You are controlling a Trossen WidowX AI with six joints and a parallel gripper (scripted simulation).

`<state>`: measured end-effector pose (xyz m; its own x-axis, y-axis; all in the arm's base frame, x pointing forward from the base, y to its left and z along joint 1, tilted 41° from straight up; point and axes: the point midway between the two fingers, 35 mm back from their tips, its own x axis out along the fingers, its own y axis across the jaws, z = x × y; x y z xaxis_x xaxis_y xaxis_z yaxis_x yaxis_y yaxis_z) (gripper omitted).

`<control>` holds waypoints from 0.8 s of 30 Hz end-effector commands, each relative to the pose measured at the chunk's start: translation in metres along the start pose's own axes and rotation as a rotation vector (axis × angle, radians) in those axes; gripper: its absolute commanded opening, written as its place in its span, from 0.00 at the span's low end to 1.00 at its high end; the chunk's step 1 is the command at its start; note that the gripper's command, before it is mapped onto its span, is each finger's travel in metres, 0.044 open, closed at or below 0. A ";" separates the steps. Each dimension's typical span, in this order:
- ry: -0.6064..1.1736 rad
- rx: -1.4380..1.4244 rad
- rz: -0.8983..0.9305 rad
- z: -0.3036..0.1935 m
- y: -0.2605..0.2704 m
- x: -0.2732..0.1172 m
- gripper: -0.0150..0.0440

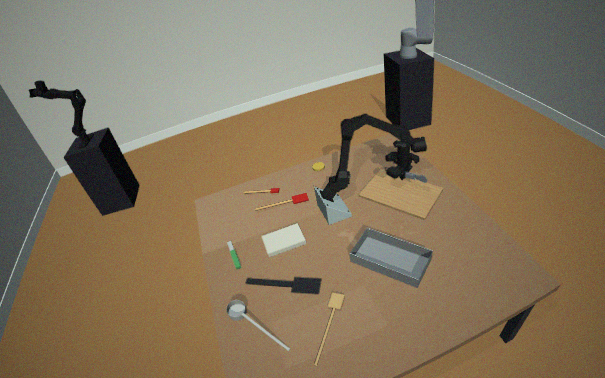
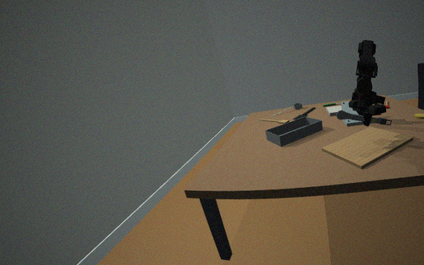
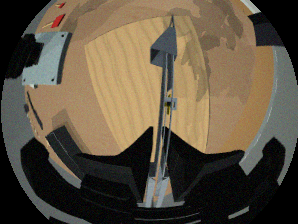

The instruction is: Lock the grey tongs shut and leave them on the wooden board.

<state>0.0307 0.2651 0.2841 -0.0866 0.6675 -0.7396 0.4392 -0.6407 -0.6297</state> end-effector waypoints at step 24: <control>0.003 0.006 -0.004 0.004 0.002 0.045 0.00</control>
<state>0.0247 0.2887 0.2532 -0.0881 0.6686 -0.7384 0.4377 -0.6399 -0.6316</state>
